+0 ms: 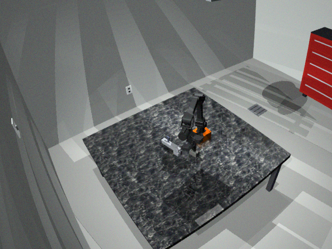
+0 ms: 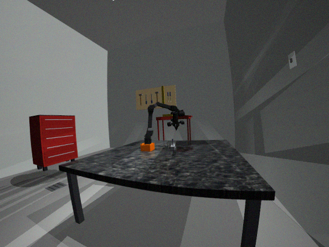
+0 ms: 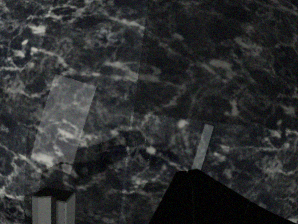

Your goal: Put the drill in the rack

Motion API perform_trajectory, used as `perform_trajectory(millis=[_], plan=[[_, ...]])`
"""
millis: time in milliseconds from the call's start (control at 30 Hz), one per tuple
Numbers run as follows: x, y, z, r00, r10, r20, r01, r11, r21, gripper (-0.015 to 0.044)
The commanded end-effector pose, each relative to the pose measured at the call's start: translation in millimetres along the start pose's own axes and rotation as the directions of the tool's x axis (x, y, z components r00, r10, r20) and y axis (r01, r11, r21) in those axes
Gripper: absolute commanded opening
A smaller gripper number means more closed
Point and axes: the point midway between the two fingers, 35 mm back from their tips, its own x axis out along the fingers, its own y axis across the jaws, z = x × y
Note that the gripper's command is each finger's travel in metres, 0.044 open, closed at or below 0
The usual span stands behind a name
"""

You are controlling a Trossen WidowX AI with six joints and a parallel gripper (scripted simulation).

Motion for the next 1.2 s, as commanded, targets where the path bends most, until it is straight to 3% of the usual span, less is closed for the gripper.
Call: perform_trajectory(millis=[0, 100, 233, 400, 467, 1167], plan=[[-14, -1, -70, 0.994, -0.028, -0.106, 0.067, 0.918, 0.392, 0.0000], [-25, 6, -122, 0.984, -0.026, -0.179, 0.137, 0.754, 0.643, 0.0000], [-41, 29, -185, 0.964, 0.002, -0.265, 0.238, 0.429, 0.871, 0.0000], [-60, 76, -253, 0.937, 0.072, -0.343, 0.347, -0.067, 0.935, 0.0000], [-65, 90, -267, 0.930, 0.094, -0.356, 0.368, -0.193, 0.910, 0.0000], [-53, 95, -275, 0.929, 0.097, -0.357, 0.370, -0.208, 0.905, 0.0000]])
